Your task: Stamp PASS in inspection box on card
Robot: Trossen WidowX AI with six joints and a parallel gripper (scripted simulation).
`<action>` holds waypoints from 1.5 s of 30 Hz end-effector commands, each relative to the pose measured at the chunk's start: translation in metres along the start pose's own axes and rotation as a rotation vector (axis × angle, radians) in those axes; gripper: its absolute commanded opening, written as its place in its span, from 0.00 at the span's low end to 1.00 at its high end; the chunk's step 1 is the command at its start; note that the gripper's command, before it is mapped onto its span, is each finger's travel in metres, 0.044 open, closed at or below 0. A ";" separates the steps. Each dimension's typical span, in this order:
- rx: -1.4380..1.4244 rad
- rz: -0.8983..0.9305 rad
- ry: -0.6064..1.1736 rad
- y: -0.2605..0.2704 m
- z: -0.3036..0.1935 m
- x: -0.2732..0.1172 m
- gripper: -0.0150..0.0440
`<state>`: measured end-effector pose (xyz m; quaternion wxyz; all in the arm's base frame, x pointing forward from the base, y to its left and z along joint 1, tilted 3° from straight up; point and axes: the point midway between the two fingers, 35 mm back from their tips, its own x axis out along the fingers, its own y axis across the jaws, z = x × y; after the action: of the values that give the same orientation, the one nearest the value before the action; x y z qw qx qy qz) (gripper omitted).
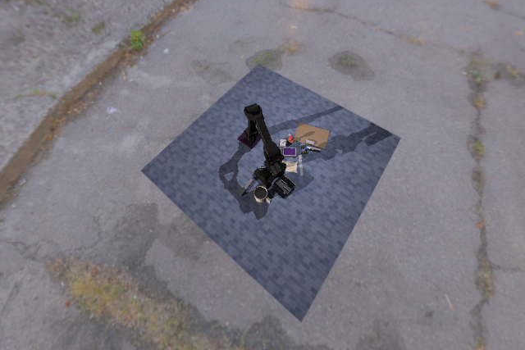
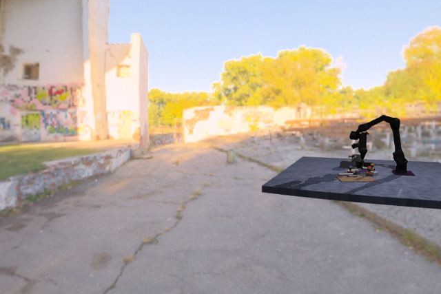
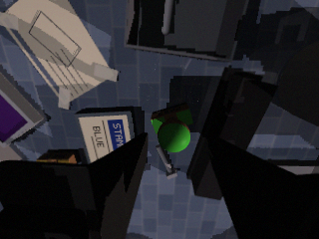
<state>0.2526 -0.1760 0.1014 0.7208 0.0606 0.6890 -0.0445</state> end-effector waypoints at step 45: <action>-0.001 0.002 0.003 0.001 -0.004 0.045 0.45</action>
<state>0.2507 -0.1737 0.0562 0.7197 0.0608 0.6903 -0.0432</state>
